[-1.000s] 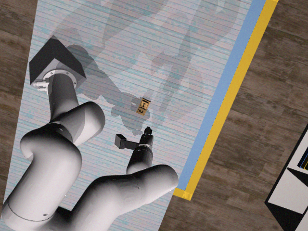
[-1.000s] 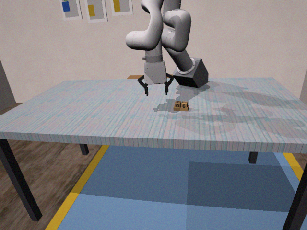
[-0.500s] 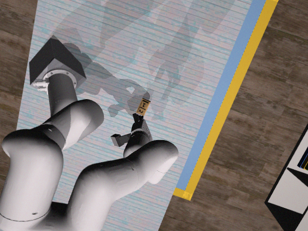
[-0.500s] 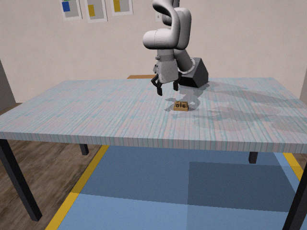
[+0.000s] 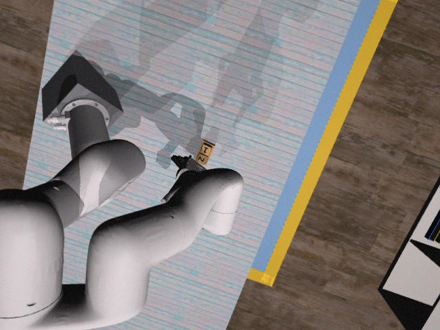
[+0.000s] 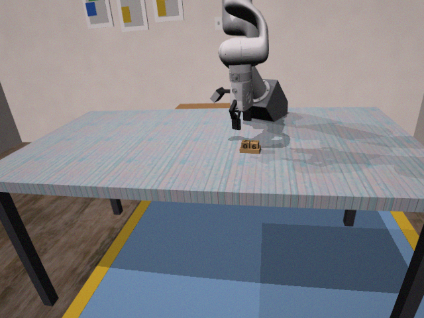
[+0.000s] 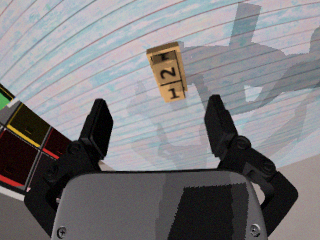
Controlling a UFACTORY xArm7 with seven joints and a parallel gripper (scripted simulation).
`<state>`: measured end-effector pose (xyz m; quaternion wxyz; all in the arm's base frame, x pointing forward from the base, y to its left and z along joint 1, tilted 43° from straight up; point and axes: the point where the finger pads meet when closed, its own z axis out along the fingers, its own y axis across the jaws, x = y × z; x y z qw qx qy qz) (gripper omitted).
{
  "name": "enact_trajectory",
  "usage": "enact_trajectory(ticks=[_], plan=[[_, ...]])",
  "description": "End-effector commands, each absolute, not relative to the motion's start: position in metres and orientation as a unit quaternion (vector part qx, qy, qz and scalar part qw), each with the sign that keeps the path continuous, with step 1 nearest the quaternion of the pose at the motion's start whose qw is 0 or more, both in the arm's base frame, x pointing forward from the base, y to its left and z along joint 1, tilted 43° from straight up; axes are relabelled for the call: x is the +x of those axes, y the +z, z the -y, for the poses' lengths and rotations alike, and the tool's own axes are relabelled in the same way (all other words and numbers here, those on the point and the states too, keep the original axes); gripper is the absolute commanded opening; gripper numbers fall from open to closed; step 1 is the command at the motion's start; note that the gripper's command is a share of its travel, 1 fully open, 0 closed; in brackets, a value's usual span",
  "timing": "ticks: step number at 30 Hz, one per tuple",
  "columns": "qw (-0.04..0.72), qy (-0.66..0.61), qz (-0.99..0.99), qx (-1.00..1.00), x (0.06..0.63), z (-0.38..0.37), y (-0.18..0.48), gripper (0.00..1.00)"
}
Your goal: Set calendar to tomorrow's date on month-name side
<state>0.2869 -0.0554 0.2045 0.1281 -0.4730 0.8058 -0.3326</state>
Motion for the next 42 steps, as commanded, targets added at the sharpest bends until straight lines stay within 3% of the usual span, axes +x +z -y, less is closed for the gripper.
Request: enact_trajectory(ticks=[1, 4, 5, 42], plan=[[0.104, -0.348, -0.759, -0.541, 0.2821, 0.0468, 0.1982, 1.0], [0.094, -0.354, -0.739, -0.565, 0.2802, 0.0442, 0.1959, 1.0], [0.094, -0.354, -0.739, -0.565, 0.2802, 0.0442, 0.1959, 0.47], [0.094, -0.354, -0.739, -0.565, 0.2803, 0.0443, 0.1958, 0.47]])
